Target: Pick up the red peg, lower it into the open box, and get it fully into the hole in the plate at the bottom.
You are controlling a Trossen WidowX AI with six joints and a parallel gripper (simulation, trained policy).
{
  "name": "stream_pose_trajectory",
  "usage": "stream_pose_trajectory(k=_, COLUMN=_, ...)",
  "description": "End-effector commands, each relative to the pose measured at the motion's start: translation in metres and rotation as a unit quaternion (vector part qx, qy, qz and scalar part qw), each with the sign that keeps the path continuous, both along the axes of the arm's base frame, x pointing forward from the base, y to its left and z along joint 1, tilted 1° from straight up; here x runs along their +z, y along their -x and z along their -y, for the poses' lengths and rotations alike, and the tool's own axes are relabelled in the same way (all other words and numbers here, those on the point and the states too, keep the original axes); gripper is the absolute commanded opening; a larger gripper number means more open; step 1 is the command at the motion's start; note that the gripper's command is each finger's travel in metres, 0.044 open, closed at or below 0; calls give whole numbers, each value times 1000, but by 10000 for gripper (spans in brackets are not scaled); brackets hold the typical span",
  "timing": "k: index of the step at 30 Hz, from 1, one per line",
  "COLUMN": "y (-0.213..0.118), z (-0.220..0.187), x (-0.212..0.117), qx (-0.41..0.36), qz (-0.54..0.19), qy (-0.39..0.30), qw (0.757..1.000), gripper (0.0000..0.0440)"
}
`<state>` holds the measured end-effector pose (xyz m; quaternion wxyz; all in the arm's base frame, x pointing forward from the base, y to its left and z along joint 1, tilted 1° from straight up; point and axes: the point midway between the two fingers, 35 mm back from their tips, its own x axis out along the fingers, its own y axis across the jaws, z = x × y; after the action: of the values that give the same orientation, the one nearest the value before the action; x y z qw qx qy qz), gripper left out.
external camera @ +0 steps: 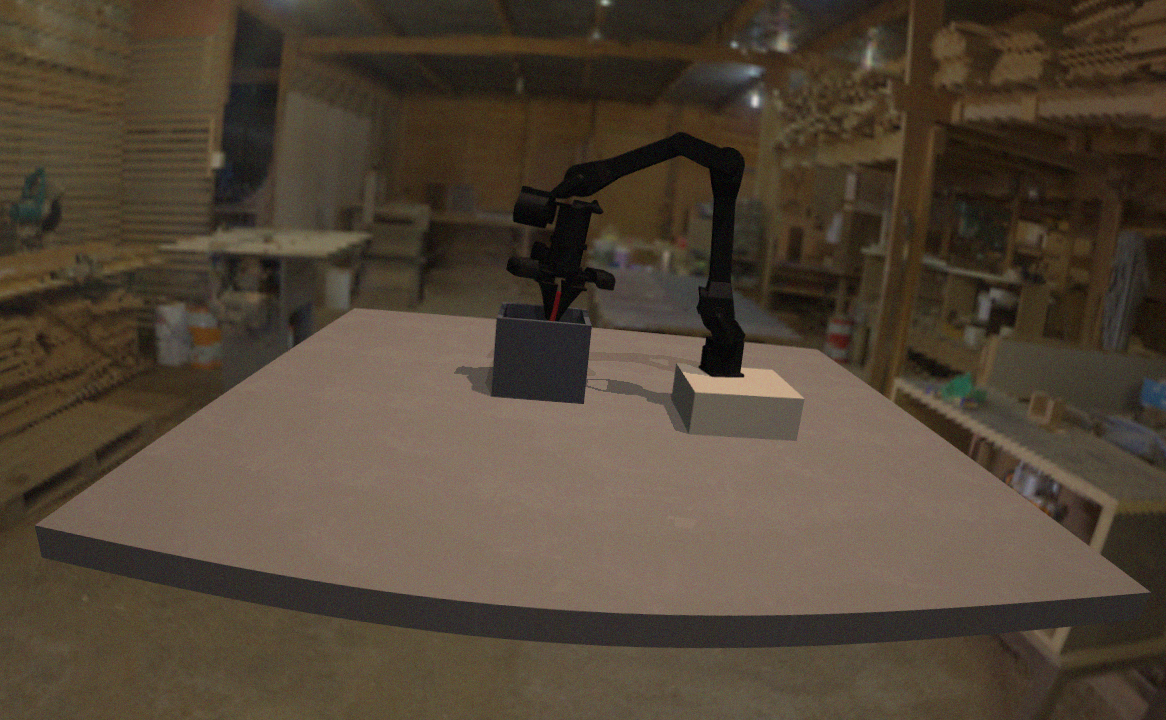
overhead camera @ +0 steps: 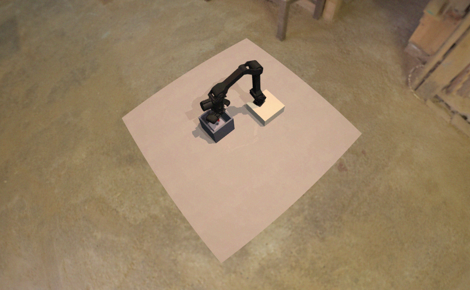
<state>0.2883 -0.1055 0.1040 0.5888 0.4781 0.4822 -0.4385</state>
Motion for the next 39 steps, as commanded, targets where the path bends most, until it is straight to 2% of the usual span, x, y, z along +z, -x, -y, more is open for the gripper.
stream_pose_trajectory(k=1, y=-1, z=3, x=-9, qx=3, qz=-4, qy=-5, qw=1000, gripper=0)
stream_pose_trajectory(k=18, y=-11, z=10, x=-49, qx=34, qz=-15, qy=-9, qw=999, gripper=2)
stream_pose_trajectory(k=20, y=-11, z=12, x=-51, qx=38, qz=-19, qy=-8, qw=999, gripper=23)
stream_pose_trajectory(k=24, y=-13, z=13, x=-55, qx=45, qz=-26, qy=-7, qw=999, gripper=104)
stream_pose_trajectory(k=29, y=-15, z=13, x=-52, qx=48, qz=-27, qy=-22, qw=998, gripper=110)
stream_pose_trajectory(k=31, y=-16, z=15, x=-49, qx=47, qz=-24, qy=-30, qw=998, gripper=135)
stream_pose_trajectory(k=39, y=-24, z=19, x=-26, qx=38, qz=4, qy=-71, qw=997, gripper=175)
